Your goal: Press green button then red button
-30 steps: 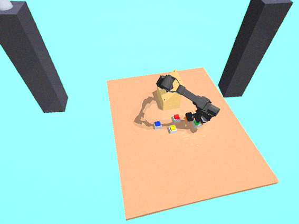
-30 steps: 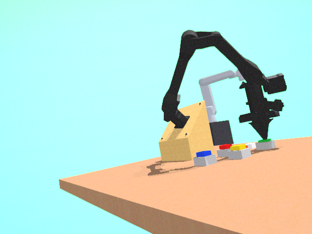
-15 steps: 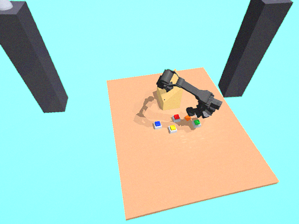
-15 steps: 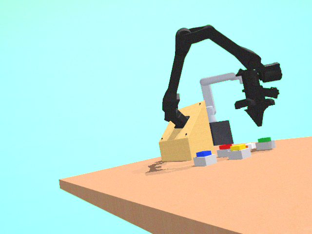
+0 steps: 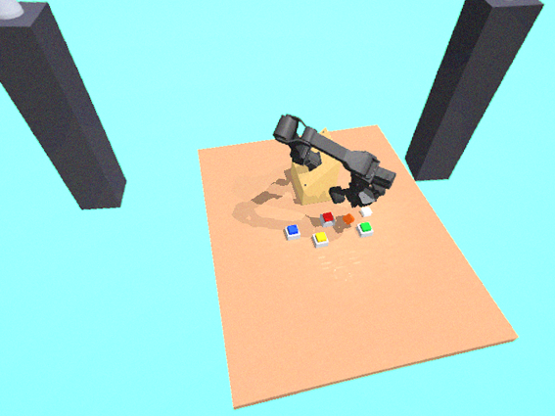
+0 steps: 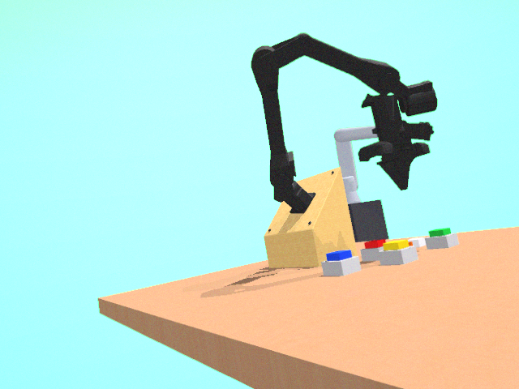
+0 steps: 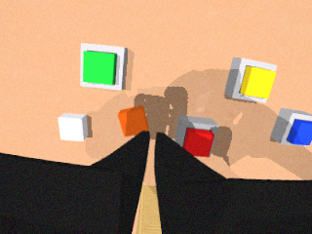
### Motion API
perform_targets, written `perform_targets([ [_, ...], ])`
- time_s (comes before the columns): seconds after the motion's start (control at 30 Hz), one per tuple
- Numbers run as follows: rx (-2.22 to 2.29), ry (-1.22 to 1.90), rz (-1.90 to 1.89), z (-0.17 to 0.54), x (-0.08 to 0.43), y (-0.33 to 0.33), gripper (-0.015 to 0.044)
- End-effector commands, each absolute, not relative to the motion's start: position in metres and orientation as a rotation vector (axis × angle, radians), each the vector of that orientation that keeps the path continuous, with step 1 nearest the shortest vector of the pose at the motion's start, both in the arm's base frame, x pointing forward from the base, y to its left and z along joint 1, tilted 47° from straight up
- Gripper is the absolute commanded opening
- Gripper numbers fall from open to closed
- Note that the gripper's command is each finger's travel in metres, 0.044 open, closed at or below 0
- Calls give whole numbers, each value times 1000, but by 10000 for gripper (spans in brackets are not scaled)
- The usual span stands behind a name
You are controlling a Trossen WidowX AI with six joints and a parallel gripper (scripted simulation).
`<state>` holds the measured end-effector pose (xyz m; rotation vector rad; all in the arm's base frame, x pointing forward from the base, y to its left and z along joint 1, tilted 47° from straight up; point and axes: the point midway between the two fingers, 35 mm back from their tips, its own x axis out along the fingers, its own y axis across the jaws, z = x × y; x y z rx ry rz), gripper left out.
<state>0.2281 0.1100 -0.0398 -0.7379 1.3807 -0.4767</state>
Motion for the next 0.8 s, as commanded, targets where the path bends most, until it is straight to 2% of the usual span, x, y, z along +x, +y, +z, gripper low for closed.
perform_targets([
  [0.0,-754,1390,-484,-13,203,71,20],
  [0.1,-756,1391,-485,-1,187,50,20],
  [0.3,-757,1391,-485,-1,186,49,20],
  [0.5,-758,1390,-487,-42,195,6,20],
  [0.77,-759,1390,-487,-44,195,4,20],
])
